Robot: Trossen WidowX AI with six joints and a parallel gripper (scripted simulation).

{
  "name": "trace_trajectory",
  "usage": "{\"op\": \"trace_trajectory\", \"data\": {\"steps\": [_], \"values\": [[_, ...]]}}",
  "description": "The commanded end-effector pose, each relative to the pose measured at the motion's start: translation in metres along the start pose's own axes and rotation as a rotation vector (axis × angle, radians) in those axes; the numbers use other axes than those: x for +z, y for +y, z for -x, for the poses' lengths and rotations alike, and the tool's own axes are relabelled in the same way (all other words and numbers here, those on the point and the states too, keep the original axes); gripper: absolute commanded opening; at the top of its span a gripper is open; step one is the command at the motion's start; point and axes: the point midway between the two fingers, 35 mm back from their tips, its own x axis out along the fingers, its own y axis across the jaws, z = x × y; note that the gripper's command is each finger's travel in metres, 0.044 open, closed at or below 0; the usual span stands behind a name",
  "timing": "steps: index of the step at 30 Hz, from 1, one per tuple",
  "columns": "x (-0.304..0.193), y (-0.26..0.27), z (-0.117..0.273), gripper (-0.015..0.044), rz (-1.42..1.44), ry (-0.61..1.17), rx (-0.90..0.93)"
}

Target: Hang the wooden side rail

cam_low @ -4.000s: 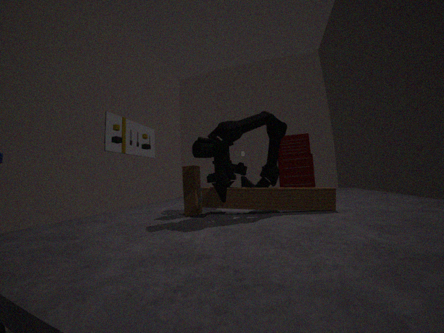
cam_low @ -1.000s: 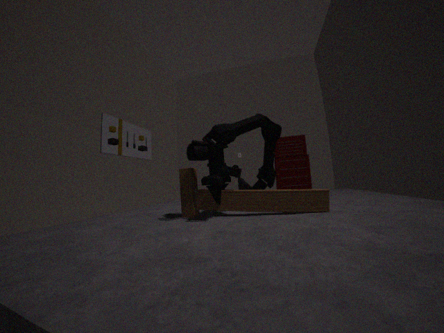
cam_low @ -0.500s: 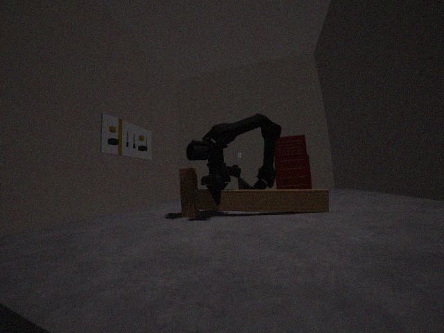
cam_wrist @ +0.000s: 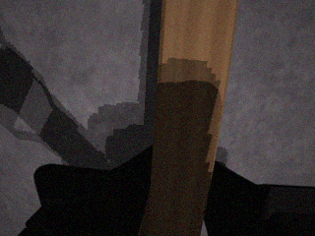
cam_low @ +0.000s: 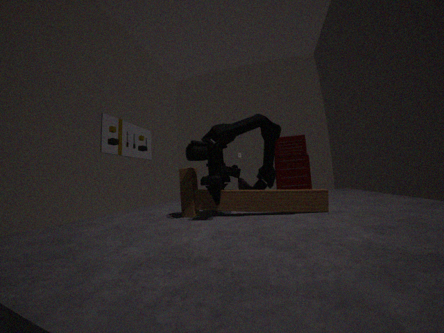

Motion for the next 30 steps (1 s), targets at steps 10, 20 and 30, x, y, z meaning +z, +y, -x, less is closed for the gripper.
{"op": "trace_trajectory", "data": {"steps": [10,20,30], "values": [[-0.0049,-0.002,0.0064,0.0,0.005,0.01,-0.013],[-0.006,-0.0009,0.0056,0.0,0.005,0.01,-0.013],[-0.007,-0.0015,0.0049,0.0,0.005,0.011,-0.013]]}}
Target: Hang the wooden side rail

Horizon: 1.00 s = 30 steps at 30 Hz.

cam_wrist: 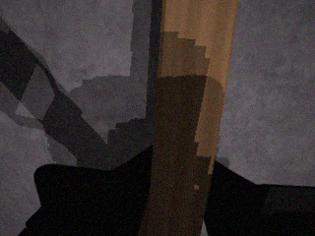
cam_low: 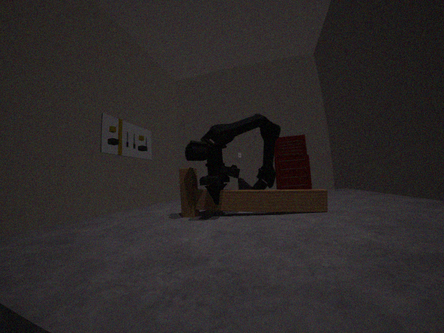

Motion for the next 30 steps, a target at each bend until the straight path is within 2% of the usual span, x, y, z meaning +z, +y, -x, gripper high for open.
{"op": "trace_trajectory", "data": {"steps": [1,30], "values": [[-0.0042,-0.0019,0.0048,0.0,0.005,0.01,-0.013],[-0.0042,-0.002,0.0001,0.0,0.005,0.01,-0.013]]}}
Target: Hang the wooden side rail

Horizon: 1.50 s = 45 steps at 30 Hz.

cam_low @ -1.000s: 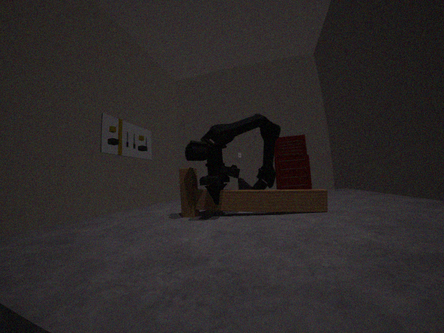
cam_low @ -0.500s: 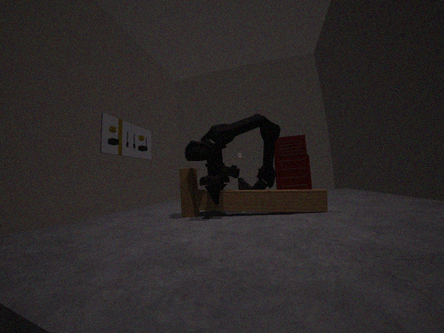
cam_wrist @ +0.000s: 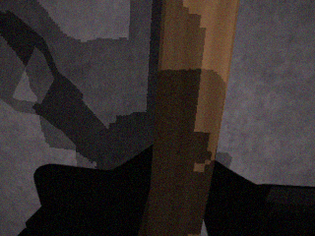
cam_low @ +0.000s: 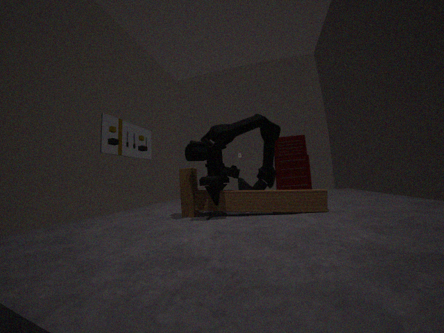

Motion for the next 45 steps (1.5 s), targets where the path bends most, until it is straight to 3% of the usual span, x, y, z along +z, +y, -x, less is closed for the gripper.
{"op": "trace_trajectory", "data": {"steps": [1,45], "values": [[-0.0036,0.0006,0.0015,0.0,-0.003,0.009,-0.005],[-0.0036,0.0005,-0.0058,0.0,-0.003,0.009,-0.005]]}}
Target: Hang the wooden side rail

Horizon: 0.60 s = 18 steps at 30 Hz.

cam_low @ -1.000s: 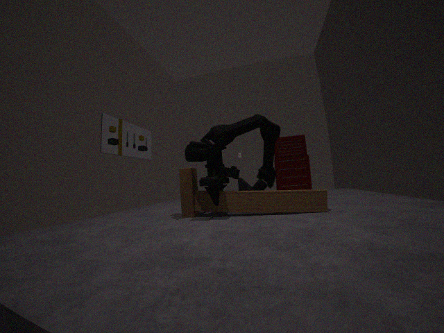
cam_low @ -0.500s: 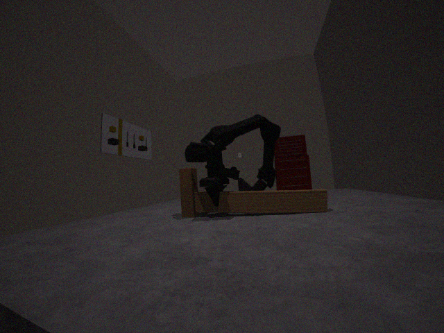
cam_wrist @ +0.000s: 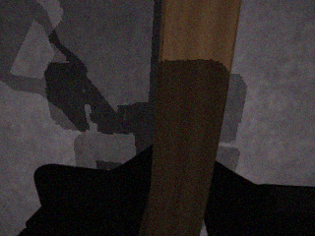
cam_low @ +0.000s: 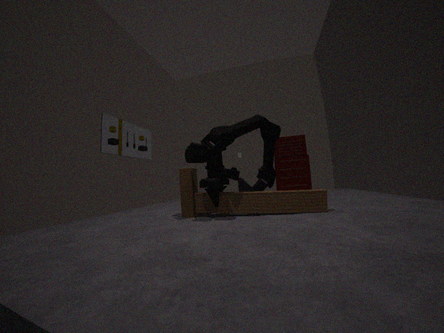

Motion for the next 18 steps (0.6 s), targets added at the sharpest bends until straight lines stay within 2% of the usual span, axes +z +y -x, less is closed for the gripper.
{"op": "trace_trajectory", "data": {"steps": [1,18], "values": [[-0.0031,0.0009,0.0009,0.0,-0.005,0.01,-0.001],[-0.0031,0.0009,-0.0018,0.0,-0.005,0.01,-0.001]]}}
